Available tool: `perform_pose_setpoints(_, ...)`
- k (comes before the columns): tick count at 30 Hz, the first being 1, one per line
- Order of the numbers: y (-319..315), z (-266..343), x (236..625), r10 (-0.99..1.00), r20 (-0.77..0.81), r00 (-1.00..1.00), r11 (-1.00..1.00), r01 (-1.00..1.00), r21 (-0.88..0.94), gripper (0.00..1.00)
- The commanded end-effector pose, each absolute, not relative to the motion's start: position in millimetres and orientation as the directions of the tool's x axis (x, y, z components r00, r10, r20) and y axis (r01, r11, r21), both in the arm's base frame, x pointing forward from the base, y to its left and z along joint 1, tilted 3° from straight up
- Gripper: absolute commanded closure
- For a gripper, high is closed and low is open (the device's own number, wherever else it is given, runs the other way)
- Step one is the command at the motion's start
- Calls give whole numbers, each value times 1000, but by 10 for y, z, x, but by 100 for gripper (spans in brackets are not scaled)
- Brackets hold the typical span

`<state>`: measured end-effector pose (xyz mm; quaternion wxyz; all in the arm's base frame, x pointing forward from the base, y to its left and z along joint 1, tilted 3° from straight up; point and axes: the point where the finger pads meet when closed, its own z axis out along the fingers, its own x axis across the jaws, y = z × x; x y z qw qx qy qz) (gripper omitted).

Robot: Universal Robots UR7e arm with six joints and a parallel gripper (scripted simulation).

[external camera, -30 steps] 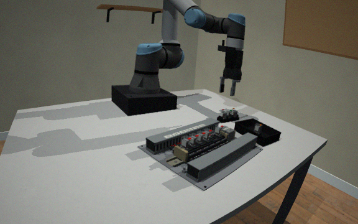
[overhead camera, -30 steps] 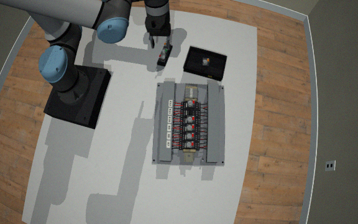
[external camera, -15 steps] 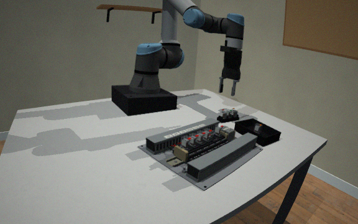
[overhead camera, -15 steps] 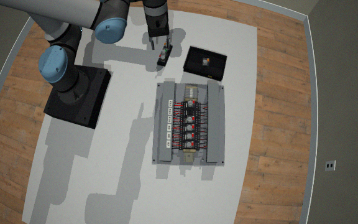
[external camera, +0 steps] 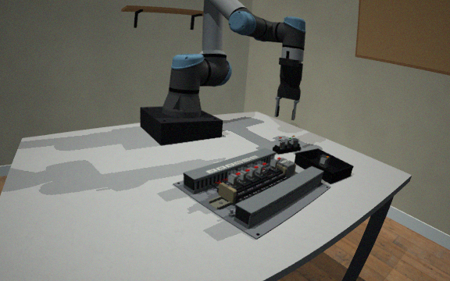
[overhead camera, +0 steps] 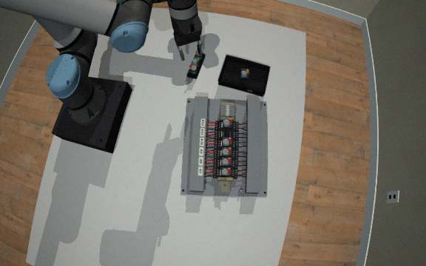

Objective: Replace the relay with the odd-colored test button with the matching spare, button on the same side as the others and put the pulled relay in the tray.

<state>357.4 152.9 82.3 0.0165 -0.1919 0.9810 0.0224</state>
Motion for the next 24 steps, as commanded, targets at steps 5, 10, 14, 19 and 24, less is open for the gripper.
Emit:
perform_pose_setpoints(5, 1526, 827, 3579, -420, -46, -906, 906, -422, 40, 0)
perform_pose_setpoints(10, 1525, 826, 3579, -476, -48, -878, 878, -478, 37, 0)
perform_pose_setpoints(14, 1524, 826, 3579, -516, -50, -855, 855, -518, 35, 0)
perform_pose_setpoints(19, 1524, 826, 3579, -516, -50, -855, 855, -518, 35, 0)
perform_pose_setpoints(24, 1524, 826, 3579, -516, -50, -855, 855, -518, 35, 0)
